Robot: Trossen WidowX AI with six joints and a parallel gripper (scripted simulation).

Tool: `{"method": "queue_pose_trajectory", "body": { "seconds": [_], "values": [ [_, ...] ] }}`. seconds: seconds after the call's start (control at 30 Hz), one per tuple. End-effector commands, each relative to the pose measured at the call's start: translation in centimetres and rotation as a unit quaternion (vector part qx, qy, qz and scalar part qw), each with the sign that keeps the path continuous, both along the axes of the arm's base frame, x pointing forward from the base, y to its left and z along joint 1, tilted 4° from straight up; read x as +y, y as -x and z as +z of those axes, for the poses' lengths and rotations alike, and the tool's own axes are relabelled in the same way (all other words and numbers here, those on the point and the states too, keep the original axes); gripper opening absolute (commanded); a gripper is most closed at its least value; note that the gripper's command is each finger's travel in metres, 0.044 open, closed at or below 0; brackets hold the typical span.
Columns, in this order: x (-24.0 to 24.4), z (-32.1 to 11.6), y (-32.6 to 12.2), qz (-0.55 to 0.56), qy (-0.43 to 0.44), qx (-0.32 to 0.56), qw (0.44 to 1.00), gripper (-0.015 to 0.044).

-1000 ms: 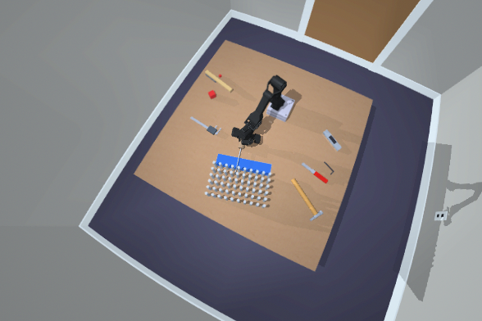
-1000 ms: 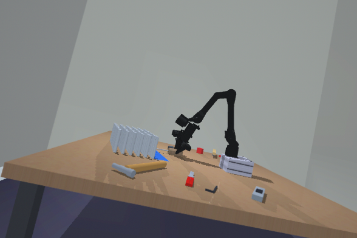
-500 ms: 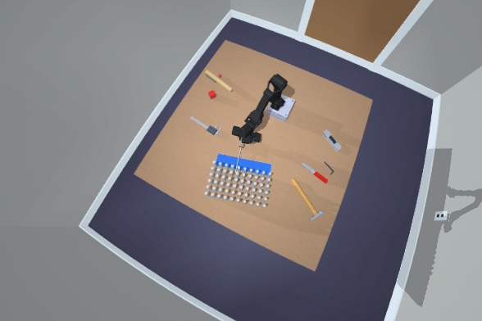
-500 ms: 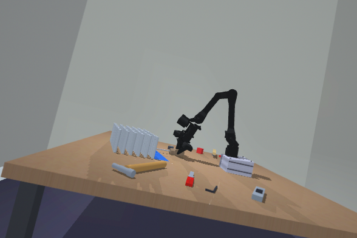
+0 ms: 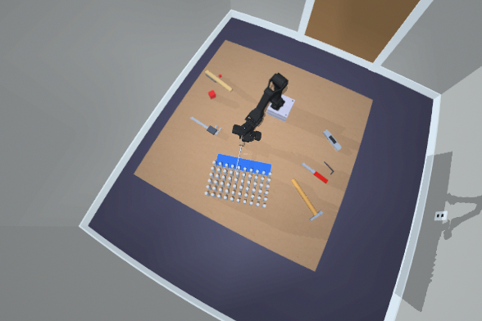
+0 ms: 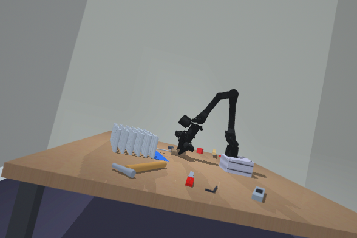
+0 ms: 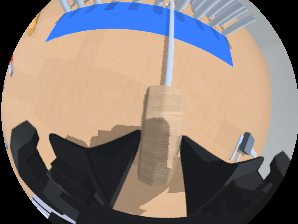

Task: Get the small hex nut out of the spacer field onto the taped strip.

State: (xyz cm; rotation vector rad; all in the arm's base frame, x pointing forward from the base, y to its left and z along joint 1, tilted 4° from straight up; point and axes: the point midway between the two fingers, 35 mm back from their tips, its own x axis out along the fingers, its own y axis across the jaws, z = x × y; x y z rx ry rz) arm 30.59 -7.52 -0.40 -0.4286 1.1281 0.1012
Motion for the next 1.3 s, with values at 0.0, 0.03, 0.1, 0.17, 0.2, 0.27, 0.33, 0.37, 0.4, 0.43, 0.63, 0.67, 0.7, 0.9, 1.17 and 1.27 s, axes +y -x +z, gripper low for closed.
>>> {"method": "queue_pose_trajectory", "body": {
  "seconds": [0.0, 0.03, 0.1, 0.17, 0.2, 0.27, 0.33, 0.37, 0.4, 0.43, 0.63, 0.67, 0.7, 0.9, 1.17, 1.27],
  "values": [
    [-0.1, 0.0, 0.3, 0.002, 0.0, -0.002, 1.0, 0.0],
    [-0.1, 0.0, 0.3, 0.002, 0.0, -0.002, 1.0, 0.0],
    [-0.1, 0.0, 0.5, 0.002, 0.0, -0.002, 1.0, 0.0],
    [-0.2, 0.0, 0.6, 0.002, 0.0, -0.002, 1.0, 0.0],
    [-0.2, 0.0, 0.7, 0.002, 0.0, -0.002, 1.0, 0.0],
    [-0.3, 0.0, 0.8, 0.002, 0.0, -0.002, 1.0, 0.0],
    [-0.3, -0.1, 0.9, 0.002, 0.0, -0.001, 1.0, 0.0],
    [-0.3, -0.1, 1.0, 0.002, 0.0, -0.001, 1.0, 0.0],
    [-0.4, -0.1, 1.1, 0.002, 0.0, -0.001, 1.0, 0.0],
    [-0.4, -0.1, 1.1, 0.002, 0.0, -0.001, 1.0, 0.0],
    [-0.5, -0.1, 1.5, 0.002, 0.0, -0.001, 1.0, 0.0],
    [-0.5, -0.1, 1.6, 0.002, 0.0, -0.001, 1.0, 0.0],
    [-0.6, -0.2, 1.7, 0.002, 0.0, -0.001, 1.0, 0.0],
    [-0.6, 0.0, 1.7, 0.002, 0.0, -0.001, 1.0, 0.0],
    [-0.6, 0.6, 1.6, 0.002, 0.0, -0.001, 1.0, 0.0],
    [-0.6, 0.9, 1.6, 0.002, 0.0, -0.001, 1.0, 0.0]
  ]
}}
